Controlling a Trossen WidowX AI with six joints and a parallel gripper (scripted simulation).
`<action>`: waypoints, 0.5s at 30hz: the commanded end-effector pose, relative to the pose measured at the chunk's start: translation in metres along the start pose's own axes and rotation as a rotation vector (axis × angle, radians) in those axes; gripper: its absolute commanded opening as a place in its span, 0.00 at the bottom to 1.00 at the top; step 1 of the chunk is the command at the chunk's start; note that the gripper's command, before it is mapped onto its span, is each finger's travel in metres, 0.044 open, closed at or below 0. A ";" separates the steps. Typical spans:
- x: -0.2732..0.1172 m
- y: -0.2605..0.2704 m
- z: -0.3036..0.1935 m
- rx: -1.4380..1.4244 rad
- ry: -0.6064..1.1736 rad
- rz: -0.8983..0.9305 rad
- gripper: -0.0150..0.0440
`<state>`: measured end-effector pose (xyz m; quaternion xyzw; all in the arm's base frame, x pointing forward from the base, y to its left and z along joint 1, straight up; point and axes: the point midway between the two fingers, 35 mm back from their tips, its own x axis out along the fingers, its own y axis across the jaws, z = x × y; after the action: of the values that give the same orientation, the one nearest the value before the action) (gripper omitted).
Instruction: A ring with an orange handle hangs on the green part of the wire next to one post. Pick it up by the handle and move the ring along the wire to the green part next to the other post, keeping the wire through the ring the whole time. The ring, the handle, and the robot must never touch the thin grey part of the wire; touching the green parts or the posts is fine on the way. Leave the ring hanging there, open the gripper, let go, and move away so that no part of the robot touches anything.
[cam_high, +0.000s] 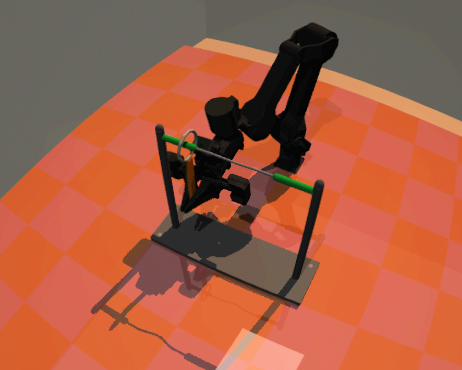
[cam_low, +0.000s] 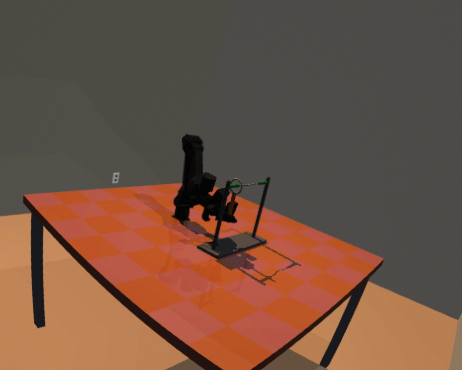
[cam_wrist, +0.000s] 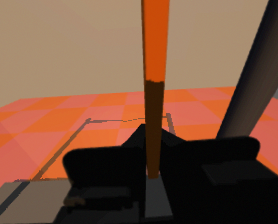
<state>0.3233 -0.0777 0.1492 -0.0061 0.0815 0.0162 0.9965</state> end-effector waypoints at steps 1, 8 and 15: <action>0.000 -0.001 0.002 -0.004 -0.005 -0.006 0.00; 0.000 -0.001 0.002 -0.004 -0.005 -0.006 0.00; 0.001 0.005 0.003 -0.002 -0.003 -0.005 0.00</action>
<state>0.3242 -0.0750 0.1497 -0.0075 0.0820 0.0155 0.9965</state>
